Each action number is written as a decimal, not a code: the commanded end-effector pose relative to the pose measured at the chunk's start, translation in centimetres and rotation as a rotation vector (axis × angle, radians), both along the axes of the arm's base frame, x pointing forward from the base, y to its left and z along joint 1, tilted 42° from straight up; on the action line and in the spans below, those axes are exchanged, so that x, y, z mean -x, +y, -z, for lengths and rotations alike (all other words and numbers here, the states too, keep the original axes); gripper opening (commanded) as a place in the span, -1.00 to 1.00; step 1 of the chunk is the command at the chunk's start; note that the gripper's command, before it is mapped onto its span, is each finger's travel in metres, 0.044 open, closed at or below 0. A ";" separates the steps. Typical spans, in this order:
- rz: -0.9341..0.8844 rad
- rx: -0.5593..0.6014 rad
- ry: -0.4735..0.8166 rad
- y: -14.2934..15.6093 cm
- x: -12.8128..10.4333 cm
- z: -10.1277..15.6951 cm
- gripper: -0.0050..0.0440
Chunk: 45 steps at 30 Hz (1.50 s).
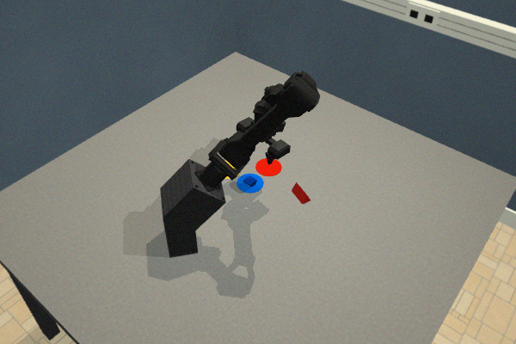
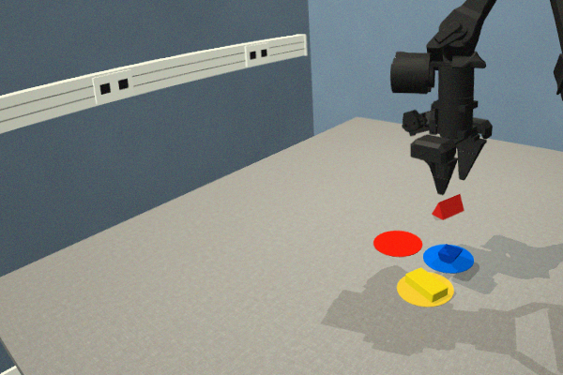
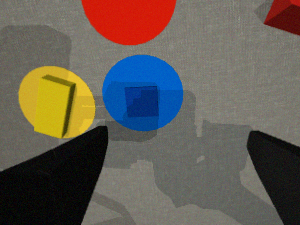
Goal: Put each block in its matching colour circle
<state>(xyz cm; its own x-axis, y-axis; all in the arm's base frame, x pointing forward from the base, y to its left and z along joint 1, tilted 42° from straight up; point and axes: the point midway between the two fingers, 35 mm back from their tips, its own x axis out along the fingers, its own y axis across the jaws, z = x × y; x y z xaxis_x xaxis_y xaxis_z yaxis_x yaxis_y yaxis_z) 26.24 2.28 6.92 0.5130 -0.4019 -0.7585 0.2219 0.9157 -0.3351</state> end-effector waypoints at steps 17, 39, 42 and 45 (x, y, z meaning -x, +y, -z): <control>0.172 -0.115 -0.143 -11.3 -2.3 -8.8 0.84; 0.172 -0.113 -0.142 -15.0 -7.3 -2.1 0.84; 0.172 -0.112 -0.142 -15.3 -7.7 -1.5 0.84; 0.172 -0.112 -0.142 -15.5 -7.9 -1.1 0.84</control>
